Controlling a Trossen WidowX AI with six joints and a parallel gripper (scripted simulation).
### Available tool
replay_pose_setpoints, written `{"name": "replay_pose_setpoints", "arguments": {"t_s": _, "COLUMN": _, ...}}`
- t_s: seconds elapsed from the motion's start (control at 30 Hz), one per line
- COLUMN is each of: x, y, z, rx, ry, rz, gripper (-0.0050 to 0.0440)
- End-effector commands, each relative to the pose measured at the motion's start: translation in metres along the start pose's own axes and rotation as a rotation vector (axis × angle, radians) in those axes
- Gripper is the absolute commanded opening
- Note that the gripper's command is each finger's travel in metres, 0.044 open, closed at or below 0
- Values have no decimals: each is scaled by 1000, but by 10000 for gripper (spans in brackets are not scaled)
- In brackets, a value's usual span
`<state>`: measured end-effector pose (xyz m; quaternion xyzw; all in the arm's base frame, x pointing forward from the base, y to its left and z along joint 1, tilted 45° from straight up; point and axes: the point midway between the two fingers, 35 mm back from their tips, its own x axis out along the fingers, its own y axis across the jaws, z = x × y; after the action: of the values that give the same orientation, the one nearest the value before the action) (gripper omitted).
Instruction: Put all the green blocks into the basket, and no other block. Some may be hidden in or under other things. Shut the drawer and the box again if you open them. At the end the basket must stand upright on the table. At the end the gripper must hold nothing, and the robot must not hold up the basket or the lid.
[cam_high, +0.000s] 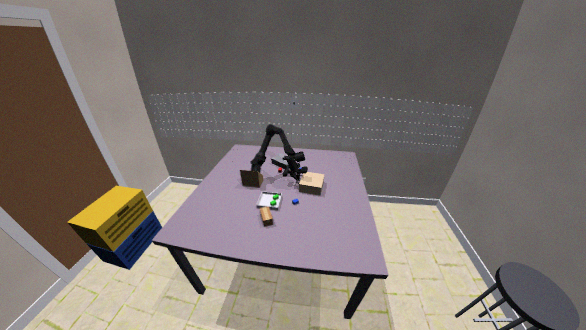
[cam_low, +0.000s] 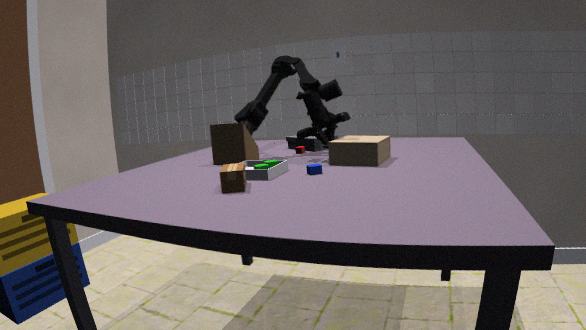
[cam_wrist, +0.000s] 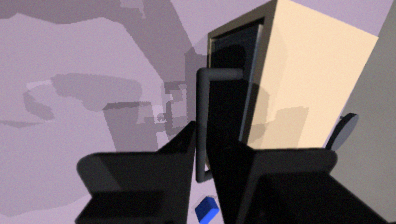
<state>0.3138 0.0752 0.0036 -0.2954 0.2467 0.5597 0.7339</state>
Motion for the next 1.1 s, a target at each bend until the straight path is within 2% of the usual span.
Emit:
{"name": "replay_pose_setpoints", "arguments": {"t_s": 0.0, "x": 2, "y": 0, "z": -1, "rx": -1, "ry": 3, "rz": -1, "gripper": 0}}
{"name": "replay_pose_setpoints", "arguments": {"t_s": 0.4, "x": 2, "y": 0, "z": -1, "rx": -1, "ry": 3, "rz": -1, "gripper": 0}}
{"name": "replay_pose_setpoints", "arguments": {"t_s": 0.83, "x": -8, "y": 27, "z": -1, "rx": -1, "ry": 3, "rz": -1, "gripper": 0}}
{"name": "replay_pose_setpoints", "arguments": {"t_s": 1.07, "x": -9, "y": 28, "z": -1, "rx": -1, "ry": 3, "rz": -1, "gripper": 0}}
